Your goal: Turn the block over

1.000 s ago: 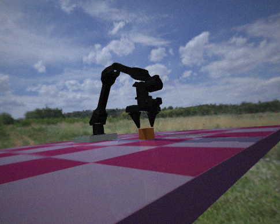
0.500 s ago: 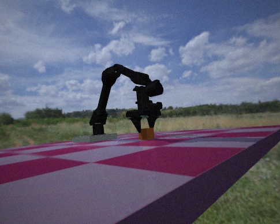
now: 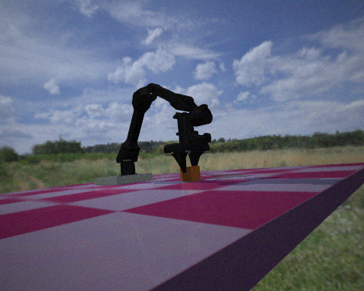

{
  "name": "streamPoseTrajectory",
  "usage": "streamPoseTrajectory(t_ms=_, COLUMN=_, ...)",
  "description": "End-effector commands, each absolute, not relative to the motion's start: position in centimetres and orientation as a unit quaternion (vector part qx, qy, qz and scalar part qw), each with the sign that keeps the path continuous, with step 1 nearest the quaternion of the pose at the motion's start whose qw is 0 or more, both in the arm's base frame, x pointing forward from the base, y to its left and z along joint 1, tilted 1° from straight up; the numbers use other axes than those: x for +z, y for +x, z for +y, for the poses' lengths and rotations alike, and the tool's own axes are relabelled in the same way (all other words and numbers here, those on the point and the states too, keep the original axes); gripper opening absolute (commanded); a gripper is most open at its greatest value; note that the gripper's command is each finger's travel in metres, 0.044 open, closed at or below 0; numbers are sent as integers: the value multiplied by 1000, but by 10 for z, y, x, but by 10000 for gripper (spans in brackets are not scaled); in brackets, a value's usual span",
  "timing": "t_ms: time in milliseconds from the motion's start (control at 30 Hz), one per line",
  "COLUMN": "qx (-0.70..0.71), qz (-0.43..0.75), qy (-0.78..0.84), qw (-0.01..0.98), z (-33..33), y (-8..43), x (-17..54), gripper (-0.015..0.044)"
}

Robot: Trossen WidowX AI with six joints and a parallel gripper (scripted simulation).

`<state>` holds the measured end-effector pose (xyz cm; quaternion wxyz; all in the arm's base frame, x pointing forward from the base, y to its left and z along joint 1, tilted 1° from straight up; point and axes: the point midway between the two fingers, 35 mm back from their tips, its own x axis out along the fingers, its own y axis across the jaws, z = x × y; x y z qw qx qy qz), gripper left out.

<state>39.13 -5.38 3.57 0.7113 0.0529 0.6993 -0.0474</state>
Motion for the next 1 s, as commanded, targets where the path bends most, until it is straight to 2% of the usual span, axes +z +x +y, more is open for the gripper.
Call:
streamPoseTrajectory(t_ms=0, qx=-47, qz=700, qy=53, qw=711, z=-54, y=391, x=34, gripper=150)
streamPoseTrajectory(t_ms=233, qx=-47, qz=700, qy=53, qw=711, z=-54, y=391, x=34, gripper=103)
streamPoseTrajectory(t_ms=367, qx=-47, qz=700, qy=53, qw=711, z=-54, y=392, x=49, gripper=0)
streamPoseTrajectory(t_ms=967, qx=-49, qz=662, qy=50, qw=747, z=-54, y=394, x=60, gripper=0)
